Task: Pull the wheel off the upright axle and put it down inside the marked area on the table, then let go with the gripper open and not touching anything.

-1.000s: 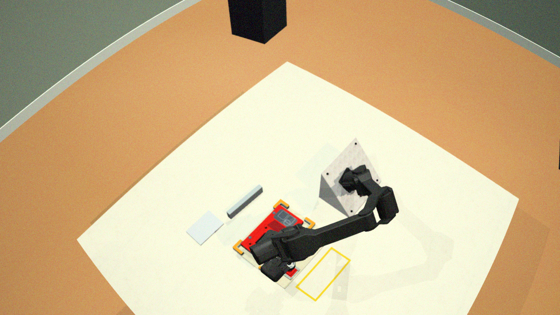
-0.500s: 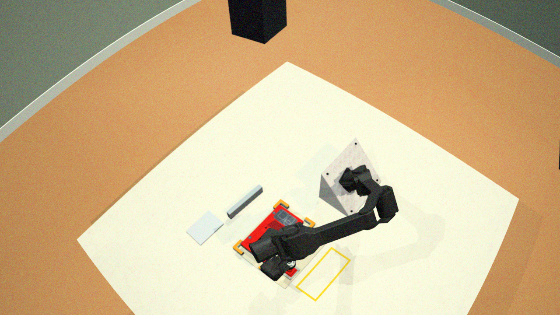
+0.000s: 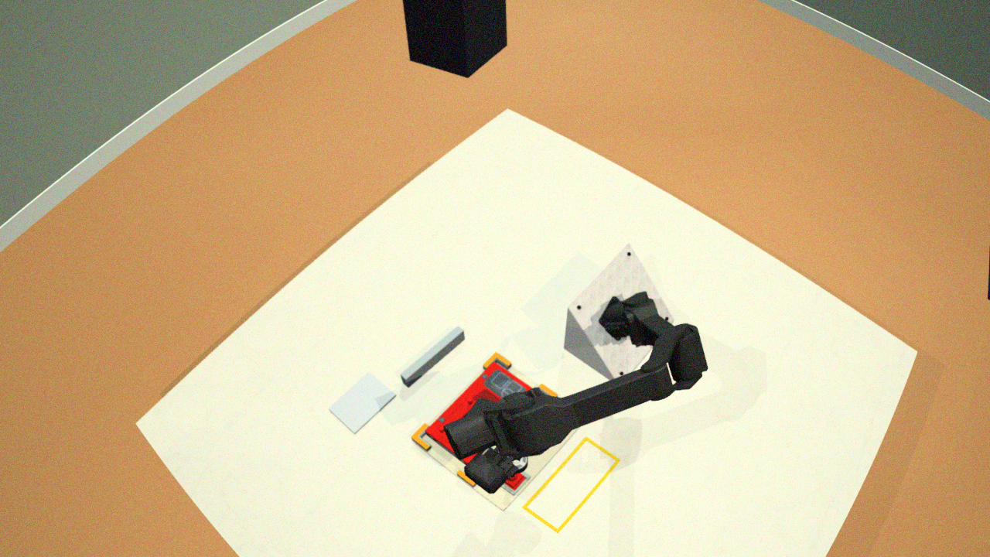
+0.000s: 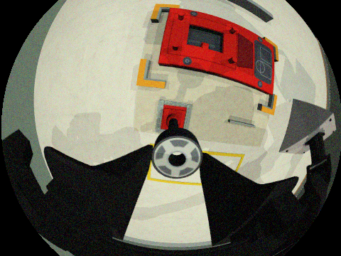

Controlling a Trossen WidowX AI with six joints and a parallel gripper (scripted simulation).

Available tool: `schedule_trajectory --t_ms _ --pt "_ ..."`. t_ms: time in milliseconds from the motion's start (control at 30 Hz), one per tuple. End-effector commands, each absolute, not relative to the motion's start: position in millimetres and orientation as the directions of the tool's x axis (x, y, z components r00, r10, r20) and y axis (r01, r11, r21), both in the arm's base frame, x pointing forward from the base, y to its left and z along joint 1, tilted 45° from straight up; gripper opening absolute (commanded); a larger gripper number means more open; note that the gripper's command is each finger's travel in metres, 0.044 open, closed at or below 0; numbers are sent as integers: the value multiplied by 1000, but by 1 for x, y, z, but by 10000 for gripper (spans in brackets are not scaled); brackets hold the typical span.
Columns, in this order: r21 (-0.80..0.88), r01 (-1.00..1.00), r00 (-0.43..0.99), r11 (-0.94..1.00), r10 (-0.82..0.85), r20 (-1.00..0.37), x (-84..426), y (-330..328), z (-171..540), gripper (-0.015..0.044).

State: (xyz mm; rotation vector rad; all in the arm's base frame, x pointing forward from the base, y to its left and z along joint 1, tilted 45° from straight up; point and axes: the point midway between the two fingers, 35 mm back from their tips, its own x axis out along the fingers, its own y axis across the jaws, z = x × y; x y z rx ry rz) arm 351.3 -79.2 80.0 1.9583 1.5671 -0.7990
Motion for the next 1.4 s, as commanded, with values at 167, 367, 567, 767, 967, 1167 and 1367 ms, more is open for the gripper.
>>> schedule_trajectory --t_ms 167,367,567,767,967,1167,1367 --pt "32 977 169 -210 680 -714 342 -61 102 0" --pt "31 977 168 -209 680 -714 334 -49 113 0" --pt "30 978 167 -208 681 -713 325 -37 124 0" --pt "30 978 166 -207 681 -713 316 -26 134 0" --pt "29 978 165 -206 682 -712 306 -15 143 0" --pt "29 978 165 -206 682 -712 304 -10 143 0" --pt "29 978 165 -206 683 -712 307 0 132 0"
